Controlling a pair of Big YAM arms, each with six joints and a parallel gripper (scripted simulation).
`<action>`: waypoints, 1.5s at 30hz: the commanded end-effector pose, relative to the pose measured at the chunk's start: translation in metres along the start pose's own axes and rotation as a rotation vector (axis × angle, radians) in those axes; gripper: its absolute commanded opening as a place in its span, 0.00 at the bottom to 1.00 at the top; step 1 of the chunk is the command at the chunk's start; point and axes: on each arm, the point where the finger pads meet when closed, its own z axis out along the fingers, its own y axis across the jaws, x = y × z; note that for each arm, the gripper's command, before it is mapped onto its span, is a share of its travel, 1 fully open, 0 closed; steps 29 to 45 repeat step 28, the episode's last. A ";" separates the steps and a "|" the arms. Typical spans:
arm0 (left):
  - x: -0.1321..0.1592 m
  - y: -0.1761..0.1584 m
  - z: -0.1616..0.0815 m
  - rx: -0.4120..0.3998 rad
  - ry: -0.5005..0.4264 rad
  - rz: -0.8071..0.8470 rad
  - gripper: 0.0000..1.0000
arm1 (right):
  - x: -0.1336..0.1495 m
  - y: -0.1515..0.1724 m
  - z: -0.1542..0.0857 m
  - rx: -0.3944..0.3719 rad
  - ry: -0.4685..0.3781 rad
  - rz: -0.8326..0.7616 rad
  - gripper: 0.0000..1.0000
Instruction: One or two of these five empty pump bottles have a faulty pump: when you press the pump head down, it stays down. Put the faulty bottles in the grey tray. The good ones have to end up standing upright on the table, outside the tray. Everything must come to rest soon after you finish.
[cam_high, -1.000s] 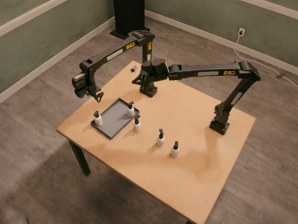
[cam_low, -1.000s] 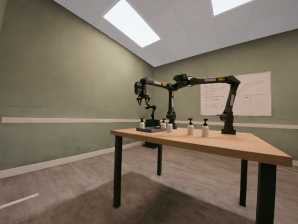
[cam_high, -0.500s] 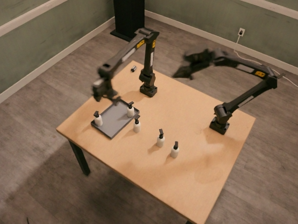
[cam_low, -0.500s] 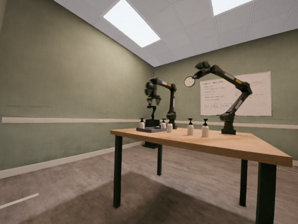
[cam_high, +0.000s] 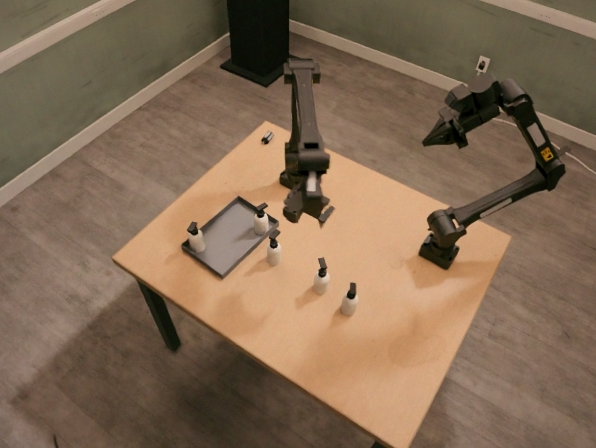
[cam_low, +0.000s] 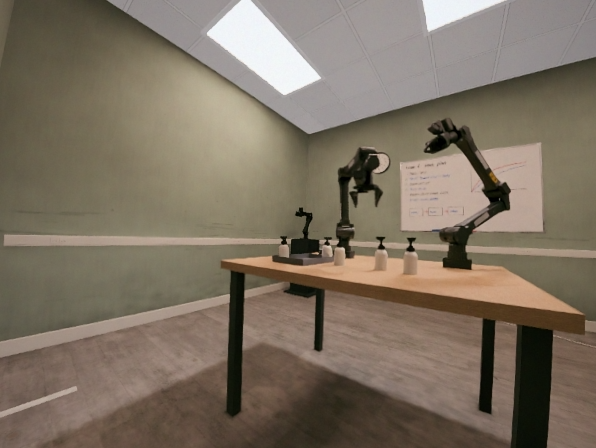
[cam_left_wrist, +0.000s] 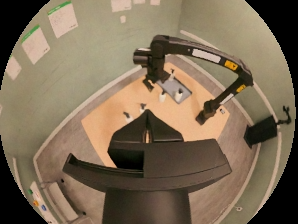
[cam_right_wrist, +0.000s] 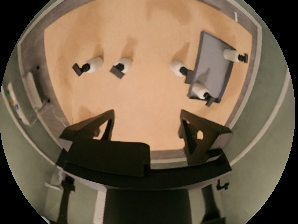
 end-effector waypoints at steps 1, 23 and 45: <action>0.003 0.001 0.008 -0.003 0.038 0.005 0.00 | 0.002 0.038 -0.025 -0.016 -0.036 0.066 1.00; 0.000 0.000 0.008 0.003 0.023 0.000 0.00 | 0.018 0.080 -0.036 -0.031 -0.048 0.007 1.00; 0.000 0.000 0.008 0.003 0.023 0.000 0.00 | 0.018 0.080 -0.036 -0.031 -0.048 0.007 1.00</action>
